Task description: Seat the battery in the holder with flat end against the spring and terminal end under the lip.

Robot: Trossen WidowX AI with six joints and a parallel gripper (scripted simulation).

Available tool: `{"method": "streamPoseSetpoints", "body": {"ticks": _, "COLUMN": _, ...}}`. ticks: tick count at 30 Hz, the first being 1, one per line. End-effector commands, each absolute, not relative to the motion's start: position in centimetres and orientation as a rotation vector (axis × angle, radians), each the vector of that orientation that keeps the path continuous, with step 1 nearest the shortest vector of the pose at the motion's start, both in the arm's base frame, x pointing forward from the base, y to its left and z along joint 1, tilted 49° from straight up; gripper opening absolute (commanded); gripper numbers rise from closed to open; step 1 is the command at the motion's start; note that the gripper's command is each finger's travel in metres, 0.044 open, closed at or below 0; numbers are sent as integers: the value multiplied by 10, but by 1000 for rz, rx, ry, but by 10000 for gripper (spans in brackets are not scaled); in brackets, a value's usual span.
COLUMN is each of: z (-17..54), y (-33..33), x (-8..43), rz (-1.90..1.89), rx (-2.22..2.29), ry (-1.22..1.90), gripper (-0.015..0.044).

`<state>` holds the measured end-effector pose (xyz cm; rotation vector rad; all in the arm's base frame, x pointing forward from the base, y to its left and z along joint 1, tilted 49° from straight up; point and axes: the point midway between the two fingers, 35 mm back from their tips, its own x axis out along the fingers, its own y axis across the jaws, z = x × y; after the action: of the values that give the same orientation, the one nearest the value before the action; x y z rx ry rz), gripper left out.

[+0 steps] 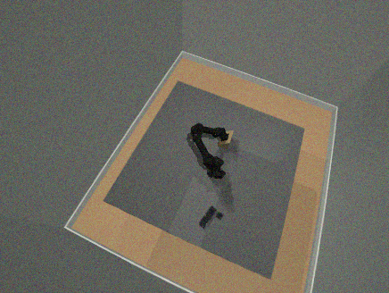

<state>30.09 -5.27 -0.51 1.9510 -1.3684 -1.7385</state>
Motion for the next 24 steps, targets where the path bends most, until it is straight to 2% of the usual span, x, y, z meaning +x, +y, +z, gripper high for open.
{"method": "streamPoseSetpoints", "body": {"ticks": 1, "z": -5, "y": -56, "x": 299, "rz": -1699, "rx": 1962, "ry": -1365, "gripper": 79}}
{"method": "streamPoseSetpoints", "body": {"ticks": 24, "z": -6, "y": -56, "x": 295, "rz": -1549, "rx": 2048, "ry": -1313, "gripper": 79}}
